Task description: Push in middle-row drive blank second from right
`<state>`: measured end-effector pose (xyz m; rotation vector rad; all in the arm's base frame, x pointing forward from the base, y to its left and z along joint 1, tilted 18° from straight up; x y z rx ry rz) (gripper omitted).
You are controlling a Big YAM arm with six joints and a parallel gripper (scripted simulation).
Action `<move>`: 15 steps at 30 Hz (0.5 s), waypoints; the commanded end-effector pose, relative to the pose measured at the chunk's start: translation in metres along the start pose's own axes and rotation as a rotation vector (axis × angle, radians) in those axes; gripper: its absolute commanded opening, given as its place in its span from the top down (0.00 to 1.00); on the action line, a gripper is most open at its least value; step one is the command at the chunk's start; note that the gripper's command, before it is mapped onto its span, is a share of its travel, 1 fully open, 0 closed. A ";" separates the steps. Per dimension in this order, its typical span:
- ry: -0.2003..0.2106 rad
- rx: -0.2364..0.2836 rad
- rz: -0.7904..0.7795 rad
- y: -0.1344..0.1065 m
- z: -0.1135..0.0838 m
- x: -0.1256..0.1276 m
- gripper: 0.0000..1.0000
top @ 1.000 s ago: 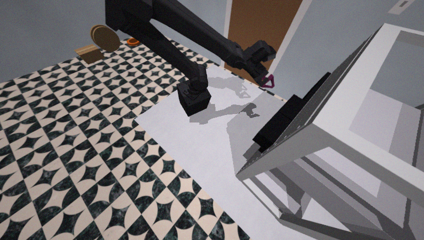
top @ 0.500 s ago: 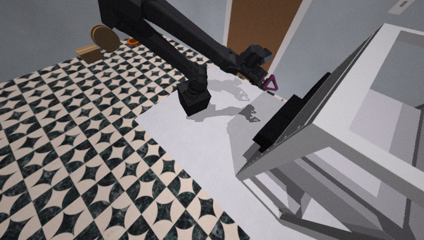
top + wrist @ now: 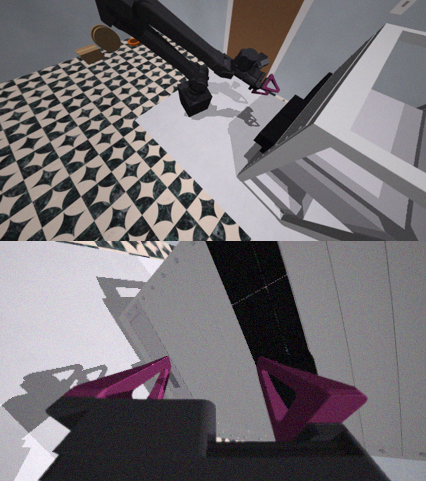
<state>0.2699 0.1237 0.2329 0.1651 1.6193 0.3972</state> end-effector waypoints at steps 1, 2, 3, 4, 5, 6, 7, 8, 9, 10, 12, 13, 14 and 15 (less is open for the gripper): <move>-0.096 0.008 -0.098 -0.009 -0.003 -0.018 0.00; -0.116 0.018 -0.121 -0.012 -0.004 -0.020 0.00; -0.135 0.028 -0.143 -0.015 -0.006 -0.023 0.00; -0.154 0.039 -0.165 -0.018 -0.007 -0.026 0.00; -0.154 0.039 -0.165 -0.018 -0.007 -0.026 0.00; -0.171 0.049 -0.187 -0.021 -0.009 -0.028 0.00; -0.188 0.060 -0.208 -0.024 -0.010 -0.030 0.00; -0.205 0.072 -0.228 -0.027 -0.012 -0.033 0.00; -0.220 0.083 -0.248 -0.030 -0.014 -0.035 0.00; -0.235 0.094 -0.267 -0.032 -0.015 -0.037 0.00; -0.235 0.094 -0.267 -0.032 -0.015 -0.037 0.00; -0.229 0.108 -0.294 -0.036 -0.014 -0.034 0.00; -0.242 0.119 -0.311 -0.038 -0.016 -0.036 0.00; -0.268 0.131 -0.322 -0.040 -0.019 -0.041 0.00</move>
Point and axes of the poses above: the point where the finger pads meet when closed, its own z axis out along the fingers, its own x axis across the jaws, y = z × x, the point moved 6 cm from there along -z, back along the fingers, and after that the axes turned 3 degrees about -z, right-handed, at the moved point
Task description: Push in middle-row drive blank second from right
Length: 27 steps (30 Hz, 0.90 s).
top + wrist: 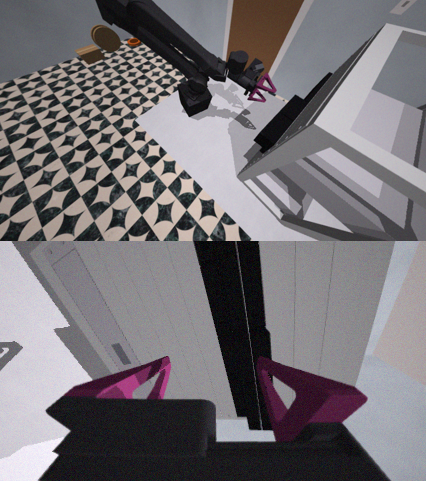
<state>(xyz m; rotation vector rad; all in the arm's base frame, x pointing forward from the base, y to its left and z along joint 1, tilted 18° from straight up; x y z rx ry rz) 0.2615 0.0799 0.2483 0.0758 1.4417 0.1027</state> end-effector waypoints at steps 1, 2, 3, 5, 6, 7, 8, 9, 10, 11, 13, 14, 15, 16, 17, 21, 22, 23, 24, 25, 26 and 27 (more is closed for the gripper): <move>-0.086 0.040 -0.086 -0.012 -0.002 -0.014 0.00; -0.097 0.049 -0.102 -0.015 -0.003 -0.015 0.00; -0.107 0.058 -0.117 -0.017 -0.005 -0.016 0.00; -0.125 0.077 -0.145 -0.022 -0.007 -0.019 0.00; -0.131 0.086 -0.159 -0.024 -0.007 -0.019 0.00; -0.132 0.094 -0.175 -0.025 -0.008 -0.018 0.00; -0.135 0.103 -0.188 -0.027 -0.008 -0.018 0.00; -0.141 0.111 -0.199 -0.029 -0.009 -0.018 0.00; -0.152 0.118 -0.207 -0.031 -0.010 -0.020 0.00; -0.163 0.125 -0.213 -0.032 -0.012 -0.023 0.00; -0.171 0.131 -0.220 -0.034 -0.013 -0.024 0.00; -0.171 0.131 -0.220 -0.034 -0.013 -0.024 0.00; -0.168 0.135 -0.232 -0.033 -0.009 -0.025 0.00; -0.164 0.141 -0.243 -0.035 -0.012 -0.021 0.00; -0.172 0.147 -0.247 -0.037 -0.014 -0.023 0.00; -0.194 0.163 -0.261 -0.040 -0.017 -0.027 0.00; -0.205 0.166 -0.261 -0.039 -0.015 -0.032 0.00; -0.205 0.168 -0.264 -0.039 -0.014 -0.032 0.00; -0.201 0.170 -0.269 -0.040 -0.015 -0.030 0.00; -0.197 0.171 -0.273 -0.041 -0.017 -0.028 0.00; -0.199 0.172 -0.275 -0.042 -0.017 -0.028 0.00; -0.203 0.174 -0.274 -0.041 -0.017 -0.030 0.00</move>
Point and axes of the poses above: the point where the finger pads meet when closed, its own z axis out along the fingers, its own x axis across the jaws, y = z × x, the point moved 6 cm from there along -z, back along the fingers, and after that the axes turned 3 degrees about -z, right-handed, at the moved point
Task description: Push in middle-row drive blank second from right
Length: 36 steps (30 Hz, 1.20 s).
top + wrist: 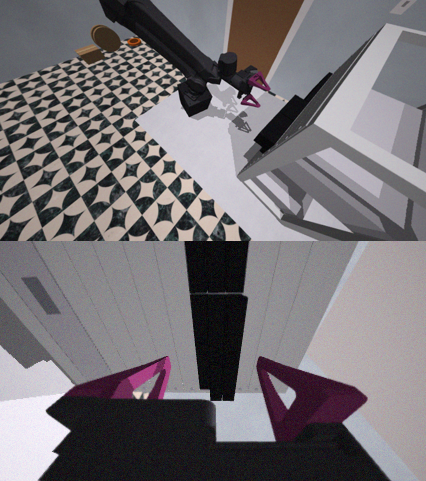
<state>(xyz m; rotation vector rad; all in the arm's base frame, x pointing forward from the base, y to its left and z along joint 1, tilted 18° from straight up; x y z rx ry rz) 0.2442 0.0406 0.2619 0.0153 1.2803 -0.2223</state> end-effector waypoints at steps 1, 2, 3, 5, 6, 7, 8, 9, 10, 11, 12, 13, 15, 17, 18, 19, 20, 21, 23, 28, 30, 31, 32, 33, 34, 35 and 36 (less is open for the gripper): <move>-0.038 0.030 -0.010 -0.007 0.002 -0.009 0.00; -0.039 0.031 -0.010 -0.007 0.002 -0.009 0.00; -0.039 0.031 -0.010 -0.007 0.002 -0.009 0.00; -0.038 0.031 -0.011 -0.007 0.002 -0.009 0.00; -0.037 0.031 -0.012 -0.007 0.002 -0.009 0.00; -0.037 0.031 -0.012 -0.007 0.002 -0.009 0.00; -0.037 0.031 -0.011 -0.007 0.002 -0.009 0.00; -0.036 0.030 -0.009 -0.007 0.002 -0.008 0.00; -0.035 0.030 -0.008 -0.007 0.002 -0.008 0.00; -0.035 0.030 -0.008 -0.007 0.002 -0.008 0.00; -0.035 0.030 -0.008 -0.007 0.002 -0.008 0.00; -0.035 0.030 -0.008 -0.007 0.002 -0.008 0.00; -0.035 0.030 -0.008 -0.007 0.002 -0.008 0.00; -0.035 0.030 -0.008 -0.007 0.002 -0.008 0.00; -0.035 0.030 -0.008 -0.007 0.002 -0.008 0.00; -0.035 0.030 -0.008 -0.007 0.002 -0.008 0.00; -0.035 0.030 -0.008 -0.007 0.002 -0.008 0.00; -0.035 0.030 -0.008 -0.007 0.002 -0.008 0.00; -0.038 0.029 -0.006 -0.006 0.004 -0.011 0.00; -0.038 0.026 0.007 -0.011 0.039 -0.034 0.00; -0.038 0.026 0.006 -0.014 0.046 -0.038 0.00; -0.038 0.026 0.006 -0.014 0.046 -0.038 0.00; -0.048 0.028 0.010 -0.014 0.046 -0.040 0.00; -0.056 0.030 0.013 -0.015 0.046 -0.041 0.00; -0.024 0.023 0.000 -0.014 0.038 -0.025 0.00; -0.007 0.017 -0.007 -0.014 0.033 -0.016 0.00; -0.007 0.014 -0.005 -0.013 0.032 -0.016 0.00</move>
Point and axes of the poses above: the point where the finger pads meet when closed, its own z axis out along the fingers, its own x axis across the jaws, y = z × x, the point moved 6 cm from there along -z, back along the fingers, and after that the axes turned 3 degrees about -z, right-handed, at the moved point
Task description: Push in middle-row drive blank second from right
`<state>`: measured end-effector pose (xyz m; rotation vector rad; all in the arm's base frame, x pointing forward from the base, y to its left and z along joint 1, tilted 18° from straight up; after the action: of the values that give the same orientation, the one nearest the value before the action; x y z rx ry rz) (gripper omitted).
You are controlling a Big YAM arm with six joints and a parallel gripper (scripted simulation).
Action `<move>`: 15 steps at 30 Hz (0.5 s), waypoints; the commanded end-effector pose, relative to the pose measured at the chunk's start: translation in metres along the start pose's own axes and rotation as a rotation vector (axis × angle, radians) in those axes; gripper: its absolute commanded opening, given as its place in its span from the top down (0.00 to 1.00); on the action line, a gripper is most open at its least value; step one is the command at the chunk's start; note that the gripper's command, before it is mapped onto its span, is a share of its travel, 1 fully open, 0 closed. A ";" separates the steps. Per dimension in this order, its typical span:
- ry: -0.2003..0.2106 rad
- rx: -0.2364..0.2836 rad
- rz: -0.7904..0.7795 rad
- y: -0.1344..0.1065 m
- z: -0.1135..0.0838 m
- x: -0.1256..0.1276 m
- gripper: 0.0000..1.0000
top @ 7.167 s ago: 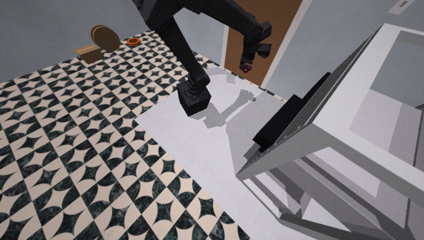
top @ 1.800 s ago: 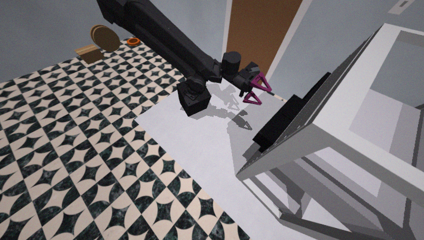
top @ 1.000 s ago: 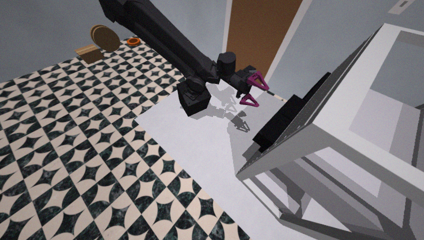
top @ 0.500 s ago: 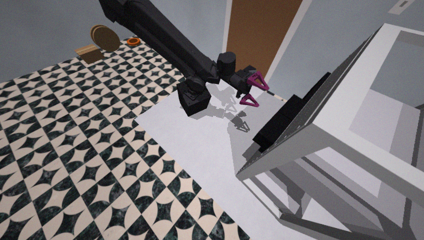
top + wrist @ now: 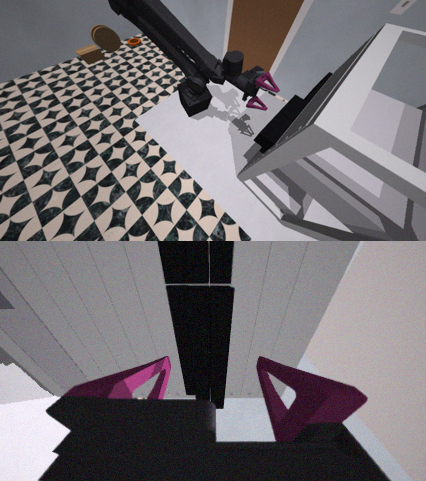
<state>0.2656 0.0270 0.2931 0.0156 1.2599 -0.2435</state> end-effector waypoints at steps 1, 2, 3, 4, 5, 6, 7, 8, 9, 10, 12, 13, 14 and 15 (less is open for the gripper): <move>0.013 0.000 0.009 0.000 0.001 0.005 0.00; 0.013 0.000 0.009 0.000 0.001 0.005 0.00; -0.036 0.013 0.030 0.000 0.015 -0.019 0.00; -0.037 0.013 0.029 0.000 0.015 -0.019 0.00; -0.039 0.014 0.029 -0.001 0.015 -0.020 0.00; -0.026 0.010 0.023 0.000 0.011 -0.014 0.00; -0.019 0.009 0.019 0.000 0.009 -0.010 0.00; -0.018 0.008 0.019 0.000 0.009 -0.010 0.00; -0.018 0.009 0.019 0.000 0.009 -0.010 0.00; -0.018 0.009 0.019 0.000 0.009 -0.010 0.00; -0.018 0.009 0.019 0.000 0.009 -0.010 0.00; -0.018 0.009 0.019 0.000 0.009 -0.010 0.00; -0.018 0.009 0.019 0.000 0.009 -0.010 0.00; -0.018 0.009 0.019 0.000 0.009 -0.010 0.00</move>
<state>0.2666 0.0273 0.2892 0.0137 1.2711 -0.2427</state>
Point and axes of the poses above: the point where the finger pads meet when closed, its own z axis out along the fingers, its own x axis across the jaws, y = z × x, the point moved 6 cm from there along -z, back along the fingers, and after that the axes turned 3 degrees about -z, right-handed, at the moved point
